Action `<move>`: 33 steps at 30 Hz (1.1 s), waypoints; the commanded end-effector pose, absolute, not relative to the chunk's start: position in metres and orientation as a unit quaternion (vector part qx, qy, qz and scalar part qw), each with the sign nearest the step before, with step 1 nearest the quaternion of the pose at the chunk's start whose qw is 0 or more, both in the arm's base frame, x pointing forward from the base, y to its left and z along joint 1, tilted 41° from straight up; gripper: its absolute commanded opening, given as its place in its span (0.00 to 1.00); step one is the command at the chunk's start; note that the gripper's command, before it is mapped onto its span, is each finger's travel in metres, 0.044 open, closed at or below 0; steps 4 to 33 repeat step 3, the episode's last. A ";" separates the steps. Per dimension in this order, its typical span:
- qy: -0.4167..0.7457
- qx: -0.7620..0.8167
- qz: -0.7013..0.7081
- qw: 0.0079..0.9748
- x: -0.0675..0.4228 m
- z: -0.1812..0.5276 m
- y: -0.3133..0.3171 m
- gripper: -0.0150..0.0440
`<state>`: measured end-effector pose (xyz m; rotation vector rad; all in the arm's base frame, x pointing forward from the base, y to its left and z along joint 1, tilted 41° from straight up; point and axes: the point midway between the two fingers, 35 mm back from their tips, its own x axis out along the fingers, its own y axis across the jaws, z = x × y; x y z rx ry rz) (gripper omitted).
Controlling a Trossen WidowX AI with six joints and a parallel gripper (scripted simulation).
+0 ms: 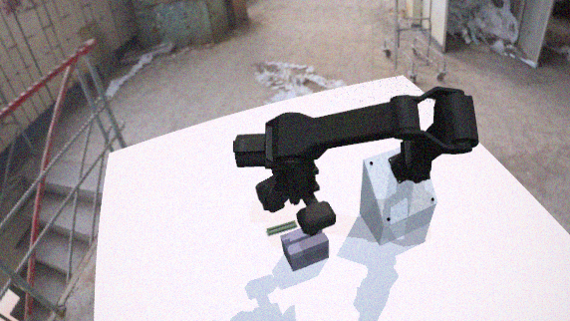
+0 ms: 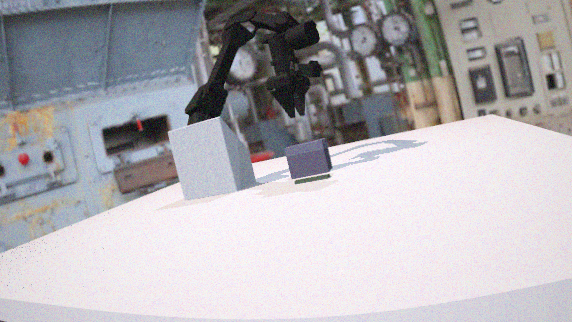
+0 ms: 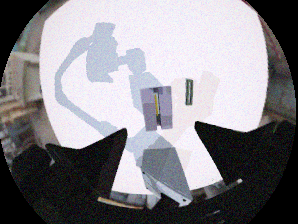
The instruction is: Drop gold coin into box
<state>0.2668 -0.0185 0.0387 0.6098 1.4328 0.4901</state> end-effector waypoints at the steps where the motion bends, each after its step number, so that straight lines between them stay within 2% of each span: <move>1: 0.639 0.267 0.219 0.687 0.268 0.041 -0.020 1.00; 33: 0.639 0.267 0.219 0.687 0.268 0.041 -0.020 1.00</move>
